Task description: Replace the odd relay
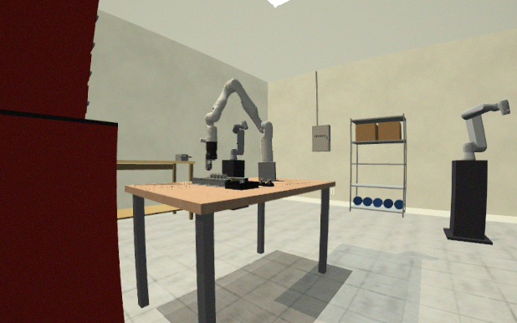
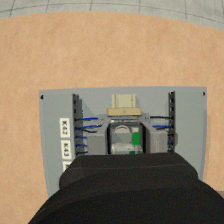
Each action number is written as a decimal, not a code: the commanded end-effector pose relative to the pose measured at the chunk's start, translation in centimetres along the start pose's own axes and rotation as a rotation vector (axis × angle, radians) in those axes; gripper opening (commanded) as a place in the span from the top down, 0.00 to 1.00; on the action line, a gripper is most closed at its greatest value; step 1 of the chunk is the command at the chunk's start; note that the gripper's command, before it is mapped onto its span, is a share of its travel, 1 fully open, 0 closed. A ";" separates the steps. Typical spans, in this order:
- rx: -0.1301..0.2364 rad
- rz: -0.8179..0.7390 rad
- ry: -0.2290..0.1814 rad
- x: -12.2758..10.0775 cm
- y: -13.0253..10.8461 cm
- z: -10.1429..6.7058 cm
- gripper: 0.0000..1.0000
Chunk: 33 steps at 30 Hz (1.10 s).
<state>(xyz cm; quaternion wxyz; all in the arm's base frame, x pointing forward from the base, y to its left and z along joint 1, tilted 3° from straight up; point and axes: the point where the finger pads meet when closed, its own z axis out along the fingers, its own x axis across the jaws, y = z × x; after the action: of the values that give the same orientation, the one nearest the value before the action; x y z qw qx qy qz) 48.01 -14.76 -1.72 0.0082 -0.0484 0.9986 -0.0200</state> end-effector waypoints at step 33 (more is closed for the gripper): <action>0.001 0.013 -0.006 -0.2 0.0 2.0 1.00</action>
<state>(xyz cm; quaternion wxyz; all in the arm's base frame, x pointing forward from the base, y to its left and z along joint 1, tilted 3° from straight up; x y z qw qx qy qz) 48.13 -14.77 -3.54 0.0093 -0.0483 0.9986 -0.0195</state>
